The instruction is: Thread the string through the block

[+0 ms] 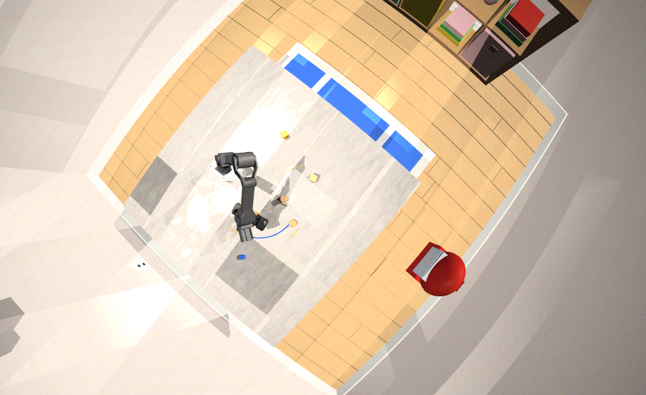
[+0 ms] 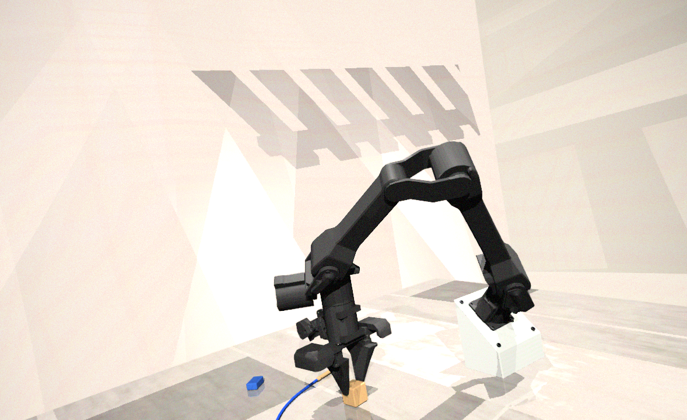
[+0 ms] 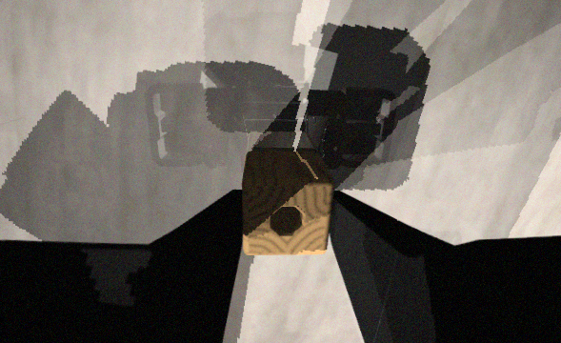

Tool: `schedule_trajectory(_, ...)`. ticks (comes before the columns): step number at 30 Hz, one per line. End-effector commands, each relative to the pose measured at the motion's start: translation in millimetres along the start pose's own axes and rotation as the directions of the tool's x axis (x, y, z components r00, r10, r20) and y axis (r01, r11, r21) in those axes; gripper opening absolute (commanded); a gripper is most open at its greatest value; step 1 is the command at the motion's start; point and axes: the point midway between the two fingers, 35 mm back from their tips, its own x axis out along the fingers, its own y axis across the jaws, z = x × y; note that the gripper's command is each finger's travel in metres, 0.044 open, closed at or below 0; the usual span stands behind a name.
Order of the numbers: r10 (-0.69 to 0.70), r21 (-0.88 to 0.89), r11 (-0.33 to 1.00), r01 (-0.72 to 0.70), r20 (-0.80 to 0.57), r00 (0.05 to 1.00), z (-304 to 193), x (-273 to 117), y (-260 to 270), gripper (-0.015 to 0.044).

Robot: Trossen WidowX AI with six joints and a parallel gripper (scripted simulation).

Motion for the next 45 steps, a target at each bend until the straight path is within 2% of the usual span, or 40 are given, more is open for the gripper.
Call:
schedule_trajectory(1, 0.001, -0.005, 1.0, -0.001, 0.003, 1.0, 0, -3, 1, 0.0)
schedule_trajectory(23, 0.0, -0.004, 1.0, 0.0, 0.006, 1.0, 0, -14, 0, 0.0)
schedule_trajectory(45, -0.003, -0.002, 1.0, 0.004, 0.34, 0.941, -20, -8, 0, 0.0)
